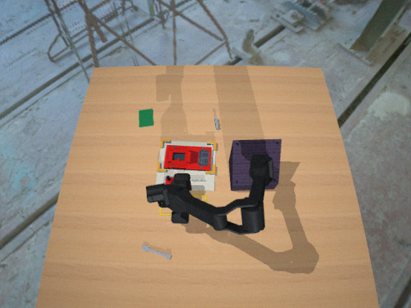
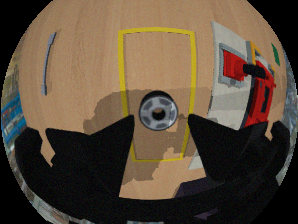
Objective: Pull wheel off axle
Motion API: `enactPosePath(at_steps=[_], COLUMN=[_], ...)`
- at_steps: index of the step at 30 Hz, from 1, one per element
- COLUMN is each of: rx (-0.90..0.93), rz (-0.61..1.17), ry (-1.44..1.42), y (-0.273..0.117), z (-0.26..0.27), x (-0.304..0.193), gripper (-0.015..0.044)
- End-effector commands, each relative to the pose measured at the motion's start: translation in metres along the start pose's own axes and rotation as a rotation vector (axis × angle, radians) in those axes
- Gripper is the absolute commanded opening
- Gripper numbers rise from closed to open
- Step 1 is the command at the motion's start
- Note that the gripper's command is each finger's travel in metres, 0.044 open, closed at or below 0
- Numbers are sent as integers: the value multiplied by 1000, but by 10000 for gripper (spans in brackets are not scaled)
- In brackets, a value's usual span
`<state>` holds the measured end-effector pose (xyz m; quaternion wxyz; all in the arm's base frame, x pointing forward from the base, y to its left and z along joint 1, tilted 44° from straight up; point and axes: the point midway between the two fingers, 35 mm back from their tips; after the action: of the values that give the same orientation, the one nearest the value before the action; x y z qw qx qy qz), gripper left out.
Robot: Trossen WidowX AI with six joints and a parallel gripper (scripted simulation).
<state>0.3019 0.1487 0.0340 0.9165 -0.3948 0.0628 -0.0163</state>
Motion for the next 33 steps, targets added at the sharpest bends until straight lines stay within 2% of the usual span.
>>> enactPosePath(at_steps=[1,6,8,11,12,16,33], rx=[3,3,-4,-10,-9,-1,-1], rz=[-16,-15,-25,-20,-18,-12,-12], ry=[-6,-4,3,2,2,0,0], y=[-34,-49,-47,-71,-78,-92,-92], z=[2,2,-6,-28,-35,-48,-48], x=[4,3,-1,-32,-43,-73,-73], gripper=[300,300,352,431,440,440,440])
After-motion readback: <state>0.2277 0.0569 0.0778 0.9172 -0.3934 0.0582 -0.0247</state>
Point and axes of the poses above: the point midway between the two fingers, 35 mm back from their tips, its own y axis out along the fingers, its own z axis across the jaws, x = y × z, and after that the axes turned 7 degrees about y, right-handed
